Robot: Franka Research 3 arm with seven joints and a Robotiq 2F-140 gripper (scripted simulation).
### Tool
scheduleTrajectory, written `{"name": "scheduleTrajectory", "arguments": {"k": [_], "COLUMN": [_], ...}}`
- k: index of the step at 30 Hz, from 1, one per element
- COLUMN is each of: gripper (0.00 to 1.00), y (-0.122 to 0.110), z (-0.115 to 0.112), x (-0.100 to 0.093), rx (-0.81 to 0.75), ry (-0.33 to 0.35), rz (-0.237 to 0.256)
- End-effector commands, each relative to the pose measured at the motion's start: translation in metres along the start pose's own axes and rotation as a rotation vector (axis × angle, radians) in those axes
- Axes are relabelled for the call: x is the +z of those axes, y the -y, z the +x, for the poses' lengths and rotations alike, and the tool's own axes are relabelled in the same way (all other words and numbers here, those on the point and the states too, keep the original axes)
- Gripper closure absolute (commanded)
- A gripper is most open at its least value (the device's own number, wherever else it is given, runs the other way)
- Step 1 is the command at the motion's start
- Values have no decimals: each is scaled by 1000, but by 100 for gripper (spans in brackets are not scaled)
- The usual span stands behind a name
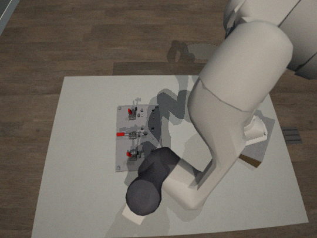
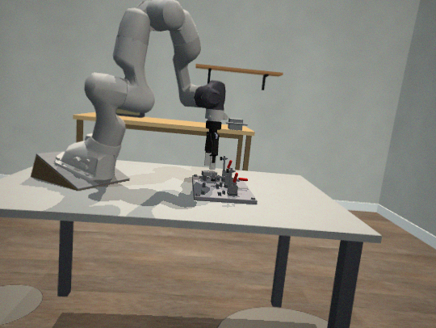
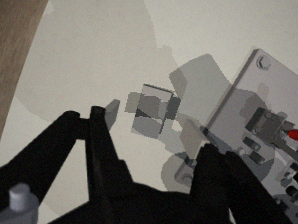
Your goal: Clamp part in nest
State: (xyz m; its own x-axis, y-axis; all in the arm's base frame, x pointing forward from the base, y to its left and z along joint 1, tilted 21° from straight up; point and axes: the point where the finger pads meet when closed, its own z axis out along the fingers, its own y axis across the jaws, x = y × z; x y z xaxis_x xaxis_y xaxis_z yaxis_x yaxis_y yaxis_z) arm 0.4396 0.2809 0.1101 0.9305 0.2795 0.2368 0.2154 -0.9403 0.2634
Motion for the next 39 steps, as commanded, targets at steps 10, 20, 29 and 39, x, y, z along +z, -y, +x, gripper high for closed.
{"name": "scheduleTrajectory", "arguments": {"k": [10, 20, 29, 39], "gripper": [42, 42, 42, 42], "y": [1, 1, 1, 2], "z": [2, 2, 3, 4], "x": [-1, 2, 13, 27], "rx": [2, 2, 2, 2], "ry": [-4, -4, -4, -4], "rz": [4, 4, 4, 4]}}
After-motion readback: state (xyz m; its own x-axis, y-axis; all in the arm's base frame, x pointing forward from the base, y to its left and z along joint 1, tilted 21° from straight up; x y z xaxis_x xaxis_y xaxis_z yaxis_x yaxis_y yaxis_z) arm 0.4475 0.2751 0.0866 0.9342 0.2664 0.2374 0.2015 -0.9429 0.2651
